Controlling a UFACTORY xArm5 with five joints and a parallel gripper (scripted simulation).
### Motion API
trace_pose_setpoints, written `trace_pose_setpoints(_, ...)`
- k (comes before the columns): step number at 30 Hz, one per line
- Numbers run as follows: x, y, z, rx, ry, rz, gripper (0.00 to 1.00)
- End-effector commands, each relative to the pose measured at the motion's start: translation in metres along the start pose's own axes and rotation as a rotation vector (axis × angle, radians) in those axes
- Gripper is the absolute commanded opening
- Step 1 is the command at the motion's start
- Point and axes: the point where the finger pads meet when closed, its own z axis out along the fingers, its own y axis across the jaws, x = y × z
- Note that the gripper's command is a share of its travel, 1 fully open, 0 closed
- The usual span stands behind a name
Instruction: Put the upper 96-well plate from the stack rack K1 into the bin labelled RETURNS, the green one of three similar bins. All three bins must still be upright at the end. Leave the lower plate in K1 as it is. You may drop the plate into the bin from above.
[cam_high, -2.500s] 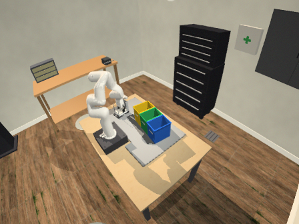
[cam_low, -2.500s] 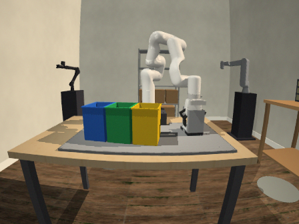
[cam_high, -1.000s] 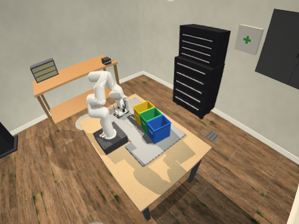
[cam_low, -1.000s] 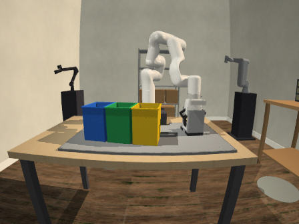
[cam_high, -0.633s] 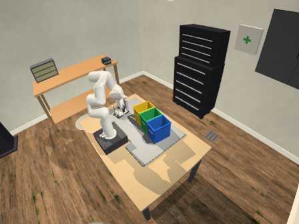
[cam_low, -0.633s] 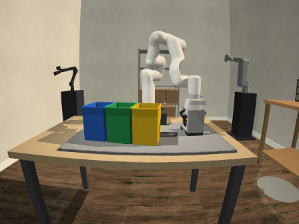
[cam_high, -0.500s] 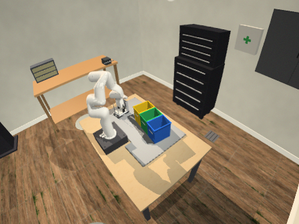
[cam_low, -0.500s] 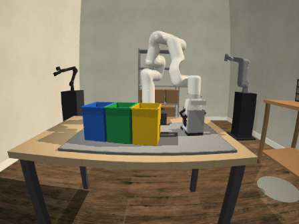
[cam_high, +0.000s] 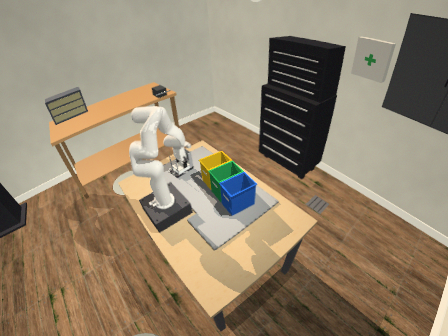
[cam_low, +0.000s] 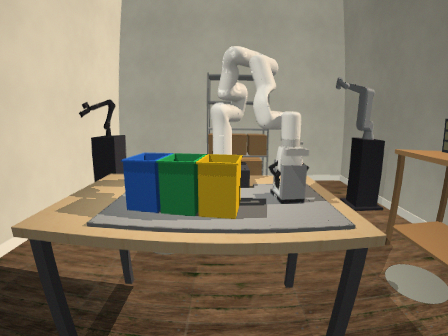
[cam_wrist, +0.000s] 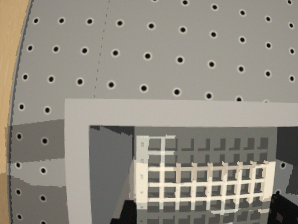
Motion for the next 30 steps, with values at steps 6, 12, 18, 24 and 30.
trace_pose_setpoints(6,0.001,-0.001,-0.007,0.002,0.003,0.000,0.00)
trace_pose_setpoints(12,0.001,-0.001,-0.011,0.002,0.003,0.000,0.00)
trace_pose_setpoints(18,0.001,-0.001,-0.015,0.002,0.003,0.000,0.00)
trace_pose_setpoints(24,0.001,-0.001,-0.015,0.002,0.003,0.000,0.00)
trace_pose_setpoints(30,0.001,-0.001,-0.020,0.002,0.003,0.000,0.00)
